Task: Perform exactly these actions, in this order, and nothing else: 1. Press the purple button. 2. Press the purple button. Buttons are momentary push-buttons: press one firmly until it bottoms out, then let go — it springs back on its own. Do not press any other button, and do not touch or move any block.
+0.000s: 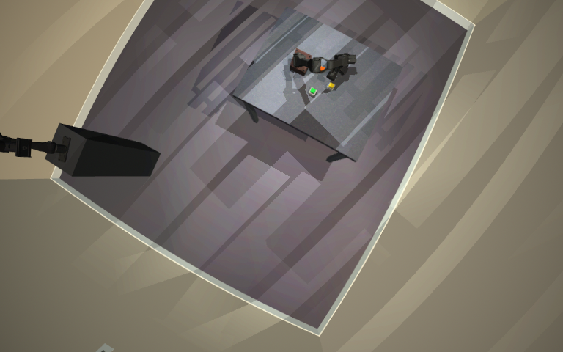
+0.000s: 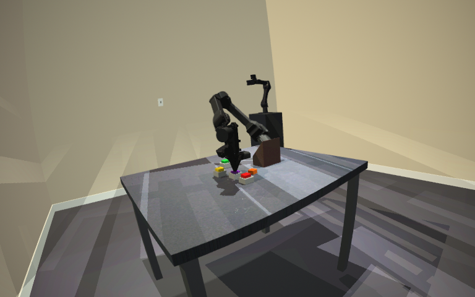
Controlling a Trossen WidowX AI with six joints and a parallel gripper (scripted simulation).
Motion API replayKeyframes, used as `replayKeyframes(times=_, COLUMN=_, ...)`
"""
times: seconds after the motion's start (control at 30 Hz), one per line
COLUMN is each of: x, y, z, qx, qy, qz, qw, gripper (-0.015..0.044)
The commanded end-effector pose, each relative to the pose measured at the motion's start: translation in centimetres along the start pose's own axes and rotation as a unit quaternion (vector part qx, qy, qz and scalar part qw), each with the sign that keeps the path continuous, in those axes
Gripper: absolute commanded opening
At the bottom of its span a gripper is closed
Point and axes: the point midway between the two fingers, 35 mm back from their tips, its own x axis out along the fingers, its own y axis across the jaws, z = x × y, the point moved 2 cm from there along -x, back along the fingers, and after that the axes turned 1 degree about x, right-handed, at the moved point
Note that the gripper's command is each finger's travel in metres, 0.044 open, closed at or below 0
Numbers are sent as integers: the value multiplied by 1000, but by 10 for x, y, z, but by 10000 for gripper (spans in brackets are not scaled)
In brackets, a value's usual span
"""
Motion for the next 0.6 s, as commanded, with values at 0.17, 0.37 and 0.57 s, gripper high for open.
replayKeyframes(times=0.17, x=1, y=-1, z=-2, qx=-4, qy=1, qz=-2, qw=1000, gripper=20)
replayKeyframes(times=0.37, x=-30, y=0, z=-1, qx=-3, qy=1, qz=-1, qw=1000, gripper=20)
replayKeyframes(times=0.57, x=-37, y=9, z=0, qx=-4, qy=1, qz=1, qw=1000, gripper=72)
